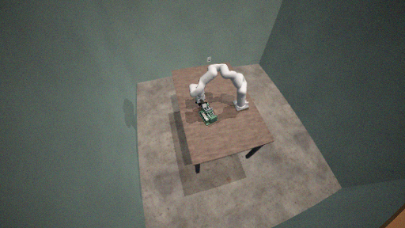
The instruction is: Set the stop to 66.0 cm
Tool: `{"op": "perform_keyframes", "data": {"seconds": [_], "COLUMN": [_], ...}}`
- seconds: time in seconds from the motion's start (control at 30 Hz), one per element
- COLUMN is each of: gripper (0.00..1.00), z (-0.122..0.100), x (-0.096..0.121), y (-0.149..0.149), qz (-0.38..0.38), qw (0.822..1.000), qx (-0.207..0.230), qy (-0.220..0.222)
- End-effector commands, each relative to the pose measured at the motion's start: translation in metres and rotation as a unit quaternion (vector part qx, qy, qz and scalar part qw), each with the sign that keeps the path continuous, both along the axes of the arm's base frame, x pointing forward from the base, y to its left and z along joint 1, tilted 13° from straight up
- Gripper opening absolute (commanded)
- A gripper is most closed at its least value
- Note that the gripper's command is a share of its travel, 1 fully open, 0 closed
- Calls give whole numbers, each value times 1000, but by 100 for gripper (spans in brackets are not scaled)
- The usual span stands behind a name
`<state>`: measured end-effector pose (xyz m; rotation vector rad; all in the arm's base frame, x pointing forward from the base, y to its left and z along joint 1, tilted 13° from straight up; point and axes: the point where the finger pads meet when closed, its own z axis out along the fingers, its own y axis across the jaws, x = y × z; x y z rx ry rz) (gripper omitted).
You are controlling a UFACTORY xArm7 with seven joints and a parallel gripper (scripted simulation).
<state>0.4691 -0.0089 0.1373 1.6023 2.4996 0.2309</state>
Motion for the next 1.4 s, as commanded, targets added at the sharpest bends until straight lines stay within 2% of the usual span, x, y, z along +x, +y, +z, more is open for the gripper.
{"op": "perform_keyframes", "data": {"seconds": [0.0,0.67,0.7,1.37], "gripper": [6,6,57,57], "z": [1,2,2,2], "x": [0,0,0,0], "y": [0,0,0,0], "qz": [0,0,0,0], "qw": [1000,1000,1000,1000], "qx": [0,0,0,0], "qy": [0,0,0,0]}}
